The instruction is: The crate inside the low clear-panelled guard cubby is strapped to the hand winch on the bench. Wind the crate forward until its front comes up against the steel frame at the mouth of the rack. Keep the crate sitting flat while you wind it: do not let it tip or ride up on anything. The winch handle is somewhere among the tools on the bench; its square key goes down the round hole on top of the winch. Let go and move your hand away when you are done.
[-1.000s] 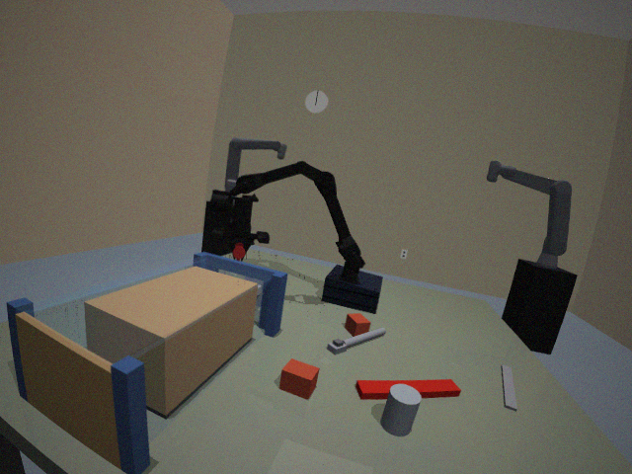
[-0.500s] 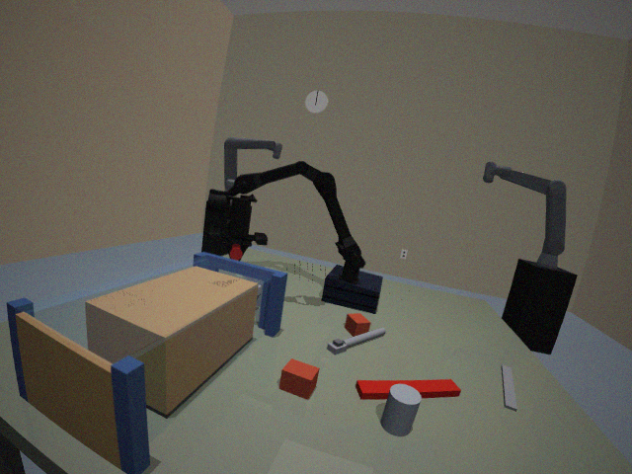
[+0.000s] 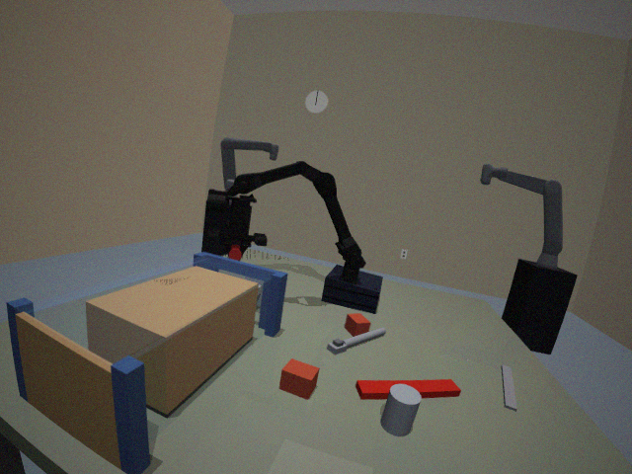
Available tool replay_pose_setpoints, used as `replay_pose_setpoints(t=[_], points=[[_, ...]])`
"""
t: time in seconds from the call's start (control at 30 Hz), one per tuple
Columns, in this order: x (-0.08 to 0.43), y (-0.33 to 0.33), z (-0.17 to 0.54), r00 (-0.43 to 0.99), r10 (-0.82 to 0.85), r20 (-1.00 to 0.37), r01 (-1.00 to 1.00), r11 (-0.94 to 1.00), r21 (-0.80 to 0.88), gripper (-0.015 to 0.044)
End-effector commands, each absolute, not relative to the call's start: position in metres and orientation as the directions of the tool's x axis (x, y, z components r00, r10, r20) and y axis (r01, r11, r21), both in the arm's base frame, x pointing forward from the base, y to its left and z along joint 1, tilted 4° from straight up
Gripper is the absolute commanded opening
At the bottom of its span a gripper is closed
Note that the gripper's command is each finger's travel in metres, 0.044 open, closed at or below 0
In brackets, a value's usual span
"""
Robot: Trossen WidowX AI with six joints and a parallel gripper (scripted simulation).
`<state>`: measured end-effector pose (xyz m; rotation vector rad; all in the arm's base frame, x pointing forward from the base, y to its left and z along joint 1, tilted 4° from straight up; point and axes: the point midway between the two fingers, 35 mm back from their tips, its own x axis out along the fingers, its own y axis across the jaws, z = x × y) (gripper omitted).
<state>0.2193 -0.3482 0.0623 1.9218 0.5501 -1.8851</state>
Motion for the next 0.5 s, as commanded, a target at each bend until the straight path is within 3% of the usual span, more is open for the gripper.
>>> replay_pose_setpoints(t=[0.0, 0.47], points=[[0.242, -0.335, 0.063, 0.050, 0.024, -0.998, 0.558, -0.830, 0.008, 0.0000], [0.254, -0.325, 0.064, 0.051, 0.025, -0.998, 0.558, -0.830, 0.008, 0.0000]])
